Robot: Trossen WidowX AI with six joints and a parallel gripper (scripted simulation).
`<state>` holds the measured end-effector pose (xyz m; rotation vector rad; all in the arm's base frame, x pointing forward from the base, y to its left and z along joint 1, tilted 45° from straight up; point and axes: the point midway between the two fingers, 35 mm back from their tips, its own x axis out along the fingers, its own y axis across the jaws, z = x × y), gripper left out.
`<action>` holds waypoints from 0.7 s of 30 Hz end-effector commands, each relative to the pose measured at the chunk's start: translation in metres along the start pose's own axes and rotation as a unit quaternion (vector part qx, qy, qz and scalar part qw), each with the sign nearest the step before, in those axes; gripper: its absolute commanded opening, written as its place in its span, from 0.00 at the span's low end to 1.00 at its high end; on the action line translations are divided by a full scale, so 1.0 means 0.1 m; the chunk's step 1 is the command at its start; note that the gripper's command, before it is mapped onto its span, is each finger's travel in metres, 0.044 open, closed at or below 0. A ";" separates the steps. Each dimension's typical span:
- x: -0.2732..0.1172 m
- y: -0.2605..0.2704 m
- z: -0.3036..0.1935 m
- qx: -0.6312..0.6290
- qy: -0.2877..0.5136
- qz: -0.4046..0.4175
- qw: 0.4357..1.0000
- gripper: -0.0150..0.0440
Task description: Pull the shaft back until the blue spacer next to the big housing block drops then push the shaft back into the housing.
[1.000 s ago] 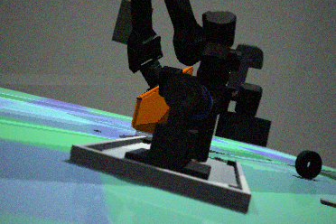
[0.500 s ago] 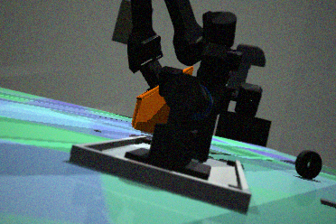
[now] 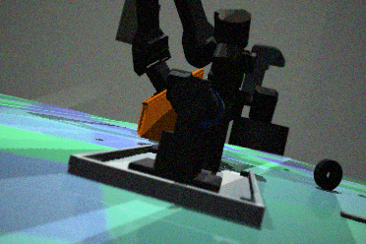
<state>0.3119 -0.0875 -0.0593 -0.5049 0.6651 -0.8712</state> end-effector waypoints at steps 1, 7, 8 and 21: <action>-0.01 0.00 -0.01 0.002 0.000 -0.002 1.000 0.25; -0.01 0.00 -0.01 0.002 0.000 -0.002 1.000 0.25; -0.02 0.00 -0.01 0.002 0.000 -0.002 1.000 0.25; -0.03 0.00 -0.02 0.002 0.000 -0.002 1.000 0.25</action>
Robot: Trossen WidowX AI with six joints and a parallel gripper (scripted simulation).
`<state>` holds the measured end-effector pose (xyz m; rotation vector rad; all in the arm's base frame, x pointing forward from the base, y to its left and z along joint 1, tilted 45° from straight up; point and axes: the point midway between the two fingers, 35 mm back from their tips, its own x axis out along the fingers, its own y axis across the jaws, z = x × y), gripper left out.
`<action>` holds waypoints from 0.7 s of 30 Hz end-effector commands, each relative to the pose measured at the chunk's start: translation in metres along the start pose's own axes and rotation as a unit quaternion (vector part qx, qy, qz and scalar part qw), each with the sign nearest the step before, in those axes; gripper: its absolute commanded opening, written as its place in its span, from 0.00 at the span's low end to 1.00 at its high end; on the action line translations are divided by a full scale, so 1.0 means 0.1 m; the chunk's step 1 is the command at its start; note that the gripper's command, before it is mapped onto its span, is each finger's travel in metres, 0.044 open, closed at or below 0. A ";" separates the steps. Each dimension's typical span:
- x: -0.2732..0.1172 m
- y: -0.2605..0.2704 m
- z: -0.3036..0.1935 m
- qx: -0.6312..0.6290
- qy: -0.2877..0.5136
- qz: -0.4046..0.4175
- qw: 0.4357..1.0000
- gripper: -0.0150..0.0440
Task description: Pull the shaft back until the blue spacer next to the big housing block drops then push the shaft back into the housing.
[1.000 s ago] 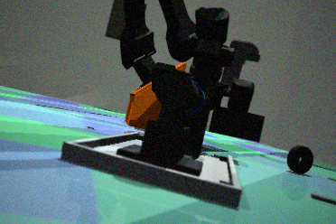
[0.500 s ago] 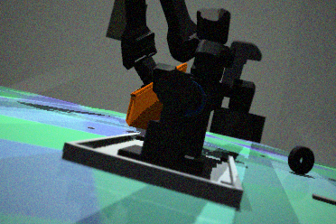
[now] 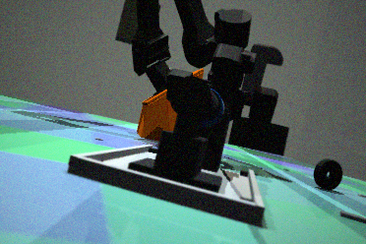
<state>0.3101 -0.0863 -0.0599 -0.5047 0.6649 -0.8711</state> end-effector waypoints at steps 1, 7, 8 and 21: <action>-0.01 0.00 -0.01 0.002 0.000 -0.002 1.000 0.25; -0.01 0.00 -0.01 0.002 0.000 -0.002 1.000 0.25; -0.02 0.00 -0.01 0.002 0.000 -0.002 1.000 0.25; -0.02 0.00 -0.02 0.002 0.000 -0.002 1.000 0.25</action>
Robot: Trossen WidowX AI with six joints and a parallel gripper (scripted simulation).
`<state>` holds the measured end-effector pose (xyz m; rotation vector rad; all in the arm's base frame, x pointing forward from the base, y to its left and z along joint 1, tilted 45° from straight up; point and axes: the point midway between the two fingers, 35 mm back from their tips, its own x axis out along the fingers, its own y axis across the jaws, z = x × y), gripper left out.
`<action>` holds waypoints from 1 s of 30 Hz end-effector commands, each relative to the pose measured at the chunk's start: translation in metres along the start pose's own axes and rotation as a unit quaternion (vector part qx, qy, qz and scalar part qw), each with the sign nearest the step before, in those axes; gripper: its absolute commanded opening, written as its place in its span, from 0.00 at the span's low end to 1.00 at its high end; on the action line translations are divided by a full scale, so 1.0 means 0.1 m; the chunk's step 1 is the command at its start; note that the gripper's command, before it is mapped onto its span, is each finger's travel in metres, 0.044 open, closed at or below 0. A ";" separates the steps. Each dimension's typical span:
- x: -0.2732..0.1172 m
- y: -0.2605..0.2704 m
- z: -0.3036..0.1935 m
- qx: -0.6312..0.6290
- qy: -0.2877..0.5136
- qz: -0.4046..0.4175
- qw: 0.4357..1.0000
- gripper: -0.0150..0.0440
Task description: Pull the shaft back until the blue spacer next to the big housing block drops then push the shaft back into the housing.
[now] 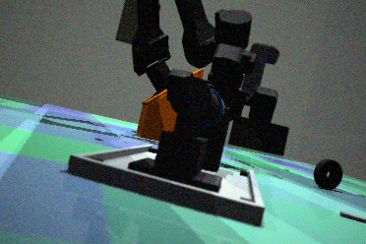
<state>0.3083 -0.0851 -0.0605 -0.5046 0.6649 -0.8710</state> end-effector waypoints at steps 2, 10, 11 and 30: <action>-0.01 -0.01 -0.01 0.002 0.000 -0.002 1.000 0.25; -0.02 -0.01 -0.01 0.002 0.000 -0.002 1.000 0.25; -0.02 -0.01 -0.01 0.002 0.000 -0.002 1.000 0.25; -0.03 0.00 -0.03 0.002 0.000 -0.002 1.000 0.25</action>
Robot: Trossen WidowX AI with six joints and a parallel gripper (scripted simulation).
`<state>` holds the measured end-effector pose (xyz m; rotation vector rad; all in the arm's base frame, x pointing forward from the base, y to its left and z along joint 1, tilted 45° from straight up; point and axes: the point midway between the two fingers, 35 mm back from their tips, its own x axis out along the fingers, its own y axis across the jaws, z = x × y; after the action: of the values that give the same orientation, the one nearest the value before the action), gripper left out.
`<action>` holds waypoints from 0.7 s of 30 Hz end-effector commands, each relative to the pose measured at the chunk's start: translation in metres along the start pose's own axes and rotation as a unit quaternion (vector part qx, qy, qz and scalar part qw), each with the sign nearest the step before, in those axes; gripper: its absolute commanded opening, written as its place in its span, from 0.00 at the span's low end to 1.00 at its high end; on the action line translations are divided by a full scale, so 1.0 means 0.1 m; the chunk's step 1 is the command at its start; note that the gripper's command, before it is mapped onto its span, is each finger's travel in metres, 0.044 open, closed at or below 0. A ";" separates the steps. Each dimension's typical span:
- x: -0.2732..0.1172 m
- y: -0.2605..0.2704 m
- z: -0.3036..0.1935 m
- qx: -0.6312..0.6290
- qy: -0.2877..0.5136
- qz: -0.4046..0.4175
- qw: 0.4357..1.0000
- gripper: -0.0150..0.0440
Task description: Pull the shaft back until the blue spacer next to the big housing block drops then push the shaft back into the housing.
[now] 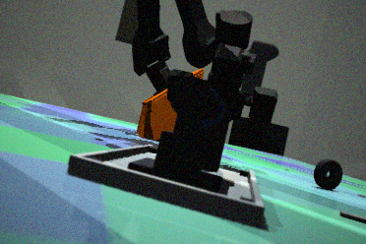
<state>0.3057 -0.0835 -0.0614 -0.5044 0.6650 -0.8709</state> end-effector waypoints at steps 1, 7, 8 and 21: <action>-0.01 -0.01 -0.01 0.002 0.000 -0.002 1.000 0.25; -0.01 -0.01 -0.01 0.002 0.000 -0.002 1.000 0.25; -0.01 -0.01 -0.01 0.002 0.000 -0.002 1.000 0.25; -0.02 -0.01 -0.02 0.002 0.000 -0.002 1.000 0.25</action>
<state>0.3038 -0.0824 -0.0620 -0.5043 0.6652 -0.8708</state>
